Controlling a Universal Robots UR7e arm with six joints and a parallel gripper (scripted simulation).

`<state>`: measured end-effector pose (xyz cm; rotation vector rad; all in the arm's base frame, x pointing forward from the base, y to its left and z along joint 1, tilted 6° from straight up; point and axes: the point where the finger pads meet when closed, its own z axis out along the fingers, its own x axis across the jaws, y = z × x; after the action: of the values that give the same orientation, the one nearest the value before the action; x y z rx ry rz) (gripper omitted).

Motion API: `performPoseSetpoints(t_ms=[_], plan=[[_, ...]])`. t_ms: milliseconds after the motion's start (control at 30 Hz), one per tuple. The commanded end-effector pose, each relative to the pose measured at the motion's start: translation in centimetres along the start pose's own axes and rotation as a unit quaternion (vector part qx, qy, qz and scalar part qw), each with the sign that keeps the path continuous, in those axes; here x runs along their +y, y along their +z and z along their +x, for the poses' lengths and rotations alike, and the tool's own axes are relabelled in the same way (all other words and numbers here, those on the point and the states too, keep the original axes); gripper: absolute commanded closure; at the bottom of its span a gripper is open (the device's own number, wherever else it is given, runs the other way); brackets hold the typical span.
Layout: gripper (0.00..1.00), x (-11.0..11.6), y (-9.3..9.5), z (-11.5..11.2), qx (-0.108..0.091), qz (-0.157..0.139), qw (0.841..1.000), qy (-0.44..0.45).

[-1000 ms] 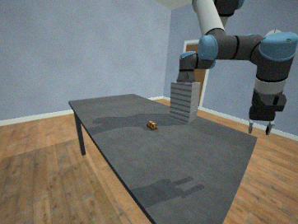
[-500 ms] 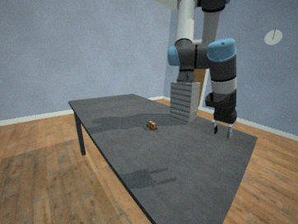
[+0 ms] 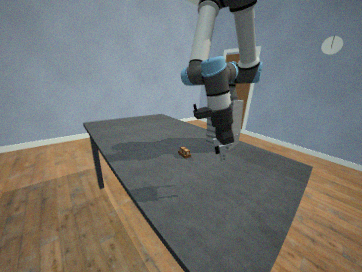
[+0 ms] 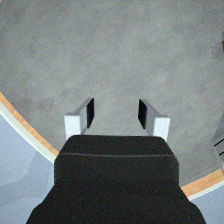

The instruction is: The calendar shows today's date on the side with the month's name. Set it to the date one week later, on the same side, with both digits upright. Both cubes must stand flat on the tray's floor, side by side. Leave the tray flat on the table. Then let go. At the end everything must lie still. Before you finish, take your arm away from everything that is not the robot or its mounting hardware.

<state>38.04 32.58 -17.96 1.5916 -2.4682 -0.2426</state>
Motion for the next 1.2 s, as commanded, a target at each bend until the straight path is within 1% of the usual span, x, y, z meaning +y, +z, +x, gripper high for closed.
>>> performPoseSetpoints(t_ms=[0,33,100,133,167,233,333,367,400,500,533,633,733,800,900,1000,1067,1167], plan=[[0.0,-3.1,-0.6,4.1,-0.014,0.023,0.996,0.083],[0.0,-3.2,-0.7,4.4,-0.015,0.024,0.996,0.088],[0.0,-4.8,-1.0,7.1,-0.023,0.038,0.989,0.14],[0.0,-4.9,-1.1,7.3,-0.024,0.039,0.989,0.144],[0.0,-5.6,-1.3,8.7,-0.028,0.046,0.984,0.171],[0.0,-5.6,-1.3,8.7,-0.028,0.046,0.984,0.171],[0.0,-7.2,-1.9,13.0,-0.04,0.065,0.965,0.249],[0.0,-7.5,-2.0,13.9,-0.043,0.069,0.961,0.266],[0.0,-7.6,-2.1,14.4,-0.044,0.071,0.958,0.274],[0.0,-8.4,-2.6,18.1,-0.054,0.087,0.935,0.34],[0.0,-8.4,-2.6,18.2,-0.055,0.088,0.934,0.342],[0.0,-8.8,-3.1,21.5,-0.063,0.102,0.909,0.4],[0.0,-8.8,-3.5,24.2,-0.07,0.113,0.885,0.447],[0.0,-8.8,-3.5,24.2,-0.07,0.113,0.885,0.447],[0.0,-8.7,-3.8,26.2,-0.075,0.121,0.865,0.482],[0.0,-8.5,-4.1,27.6,-0.078,0.127,0.85,0.506],[0.0,-8.4,-4.2,28.2,-0.08,0.129,0.843,0.517],[0.0,-8.3,-4.3,28.7,-0.081,0.131,0.836,0.526]])
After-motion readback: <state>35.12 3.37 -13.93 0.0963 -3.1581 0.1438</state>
